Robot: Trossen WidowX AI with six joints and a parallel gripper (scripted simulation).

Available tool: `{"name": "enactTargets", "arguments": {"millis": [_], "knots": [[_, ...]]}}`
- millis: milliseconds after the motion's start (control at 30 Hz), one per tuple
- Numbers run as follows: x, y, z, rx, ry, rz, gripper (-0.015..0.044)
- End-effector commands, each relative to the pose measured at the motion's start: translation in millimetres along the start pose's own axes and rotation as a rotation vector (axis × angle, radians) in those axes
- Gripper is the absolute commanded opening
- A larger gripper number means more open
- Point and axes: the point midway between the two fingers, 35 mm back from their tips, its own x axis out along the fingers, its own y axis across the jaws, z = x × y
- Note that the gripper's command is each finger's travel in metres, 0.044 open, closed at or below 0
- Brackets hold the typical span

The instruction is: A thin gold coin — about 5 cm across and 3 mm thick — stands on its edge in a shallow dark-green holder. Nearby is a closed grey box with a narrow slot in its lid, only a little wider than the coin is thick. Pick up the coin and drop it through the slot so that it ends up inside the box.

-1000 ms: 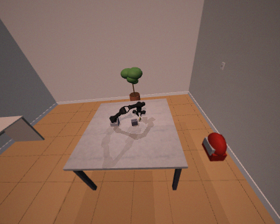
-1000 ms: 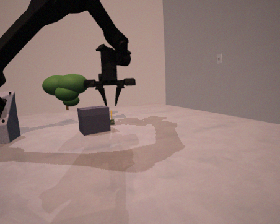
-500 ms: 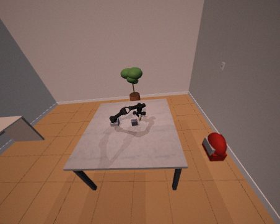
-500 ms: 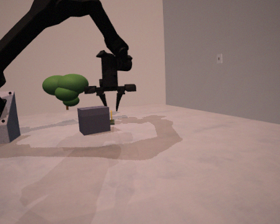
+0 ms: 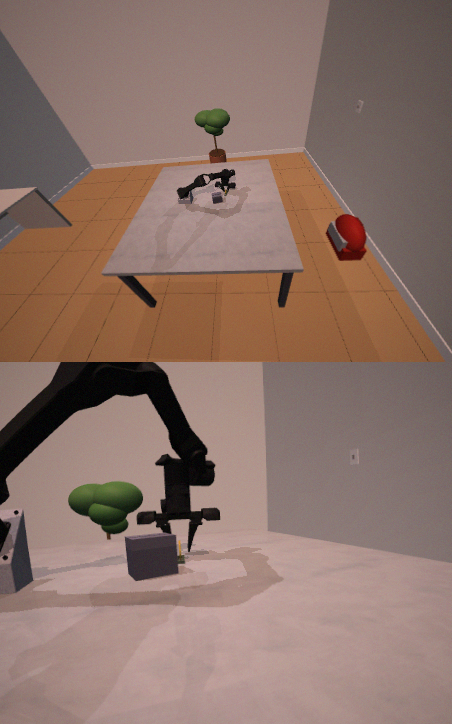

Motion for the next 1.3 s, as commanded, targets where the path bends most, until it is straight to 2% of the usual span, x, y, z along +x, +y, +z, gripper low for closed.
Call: {"name": "enactTargets", "arguments": {"millis": [0,67,267,633,1267], "knots": [[8.9,2.6,-1.9,-0.007,0.009,0.005,0.0161],[9.9,2.6,-2.0,-0.007,0.009,0.005,0.0161],[9.9,2.6,-2.0,-0.007,0.009,0.005,0.0003],[8.4,2.4,-1.8,-0.007,0.009,0.005,0.0000],[-38.2,-0.9,0.9,-0.008,0.004,0.005,0.0000]]}}
